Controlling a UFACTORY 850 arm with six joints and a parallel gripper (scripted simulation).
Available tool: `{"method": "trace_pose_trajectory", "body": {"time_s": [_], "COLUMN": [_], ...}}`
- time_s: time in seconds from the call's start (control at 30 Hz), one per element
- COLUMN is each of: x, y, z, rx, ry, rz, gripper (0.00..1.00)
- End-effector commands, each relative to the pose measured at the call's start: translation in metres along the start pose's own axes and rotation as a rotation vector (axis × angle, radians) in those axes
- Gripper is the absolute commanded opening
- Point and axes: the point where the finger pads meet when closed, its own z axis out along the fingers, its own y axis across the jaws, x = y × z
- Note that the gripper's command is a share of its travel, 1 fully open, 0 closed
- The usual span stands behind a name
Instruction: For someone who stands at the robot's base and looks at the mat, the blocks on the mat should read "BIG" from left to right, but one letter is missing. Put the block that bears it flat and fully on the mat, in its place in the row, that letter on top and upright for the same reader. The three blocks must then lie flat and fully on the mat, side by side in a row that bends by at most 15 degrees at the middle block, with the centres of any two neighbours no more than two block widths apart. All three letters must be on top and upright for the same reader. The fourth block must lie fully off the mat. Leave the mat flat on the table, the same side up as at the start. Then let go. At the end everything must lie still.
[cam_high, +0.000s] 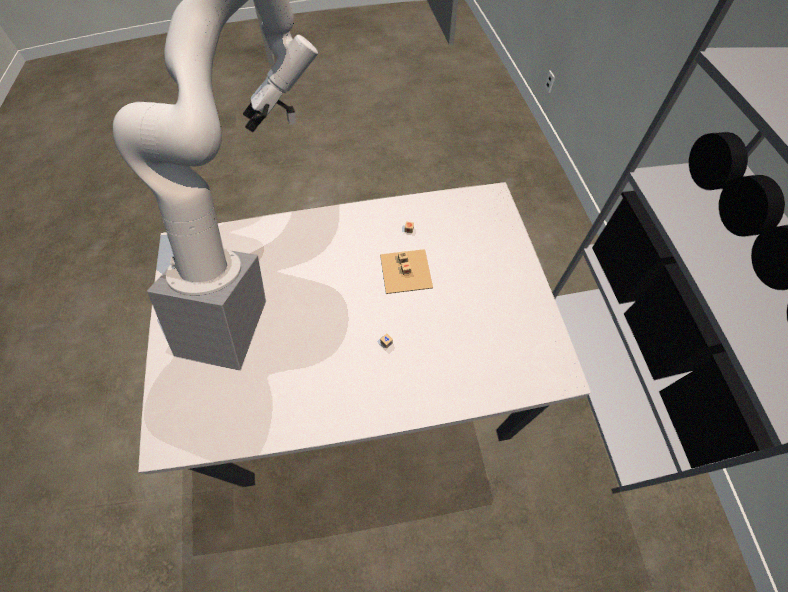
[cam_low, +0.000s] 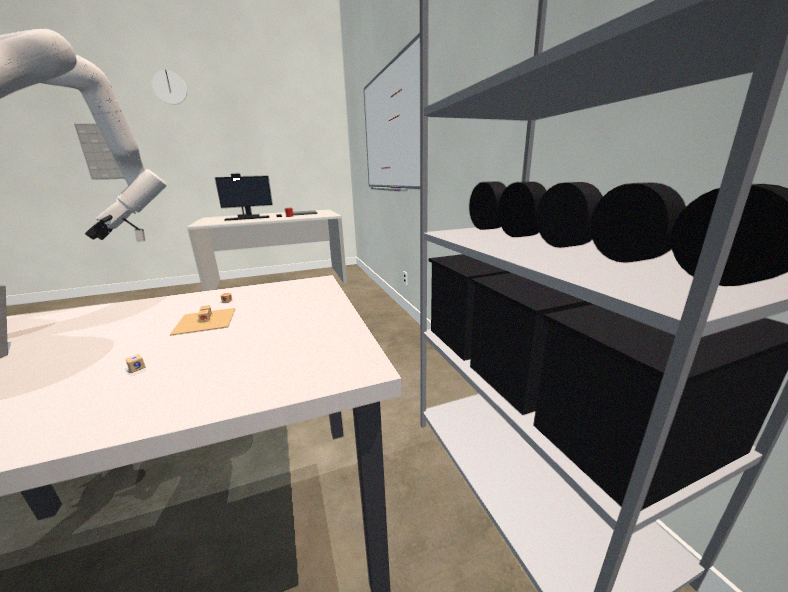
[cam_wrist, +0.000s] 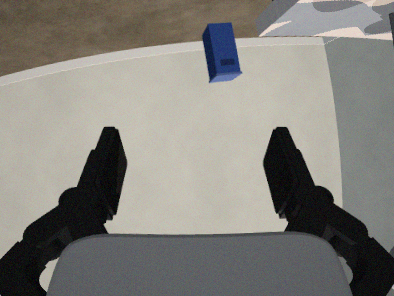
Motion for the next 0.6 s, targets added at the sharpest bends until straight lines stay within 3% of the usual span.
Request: {"method": "trace_pose_trajectory", "body": {"time_s": [0.0, 0.2, 0.27, 0.3, 0.57], "x": [0.041, 0.091, 0.091, 0.113, 0.160], "y": [0.023, 0.064, 0.064, 0.087, 0.152], "z": [-0.039, -0.090, -0.090, -0.113, -0.168], "rx": [0.030, 0.062, 0.062, 0.074, 0.095], "ry": [0.056, 0.136, 0.136, 0.175, 0.269], "rz": [0.006, 0.023, 0.023, 0.033, 0.061], "gripper": [1.00, 1.00, 1.00, 1.00, 1.00]}}
